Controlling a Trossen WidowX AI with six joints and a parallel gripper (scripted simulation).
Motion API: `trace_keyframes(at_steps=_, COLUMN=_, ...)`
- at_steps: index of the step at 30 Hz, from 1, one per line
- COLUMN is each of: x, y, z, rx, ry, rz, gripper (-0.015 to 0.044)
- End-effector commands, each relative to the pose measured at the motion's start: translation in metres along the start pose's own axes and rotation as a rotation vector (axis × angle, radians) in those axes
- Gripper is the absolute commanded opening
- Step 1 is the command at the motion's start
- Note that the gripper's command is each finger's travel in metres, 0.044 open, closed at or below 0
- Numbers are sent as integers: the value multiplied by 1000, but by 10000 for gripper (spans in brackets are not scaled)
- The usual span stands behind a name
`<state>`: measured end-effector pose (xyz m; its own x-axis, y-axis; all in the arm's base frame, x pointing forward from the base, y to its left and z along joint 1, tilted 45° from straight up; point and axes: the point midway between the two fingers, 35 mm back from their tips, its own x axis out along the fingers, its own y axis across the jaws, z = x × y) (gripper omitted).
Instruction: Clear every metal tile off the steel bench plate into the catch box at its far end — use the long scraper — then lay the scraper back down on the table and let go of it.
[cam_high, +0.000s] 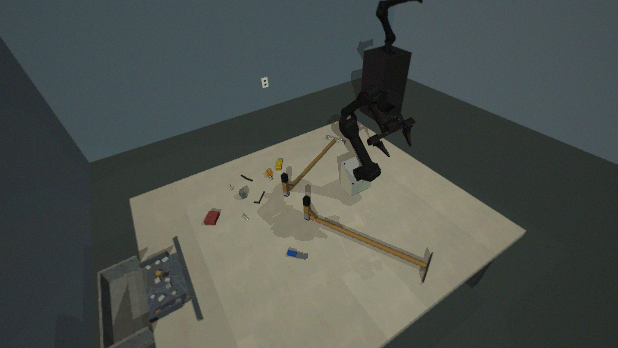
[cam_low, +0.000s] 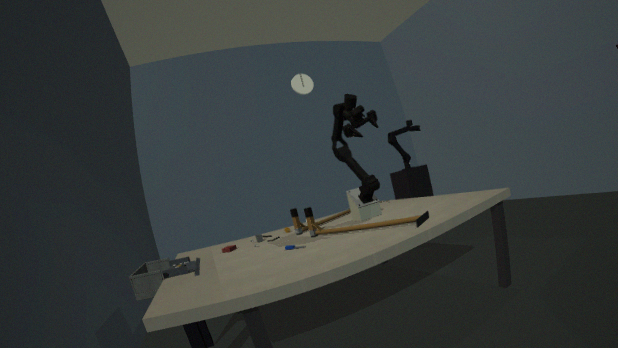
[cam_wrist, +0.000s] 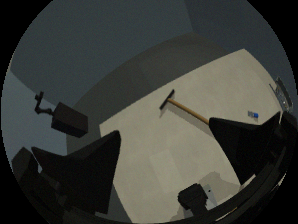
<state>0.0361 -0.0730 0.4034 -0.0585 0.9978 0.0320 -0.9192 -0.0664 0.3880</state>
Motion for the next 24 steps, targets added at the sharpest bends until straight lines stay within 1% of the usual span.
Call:
trace_keyframes(at_steps=1, x=0, y=0, z=0, rx=-3, ry=-1, rz=0, gripper=440)
trace_keyframes(at_steps=5, x=9, y=3, z=3, rx=29, ry=27, rz=22, gripper=440)
trace_keyframes(at_steps=24, x=87, y=43, z=13, rx=318, ry=322, rz=180, gripper=440)
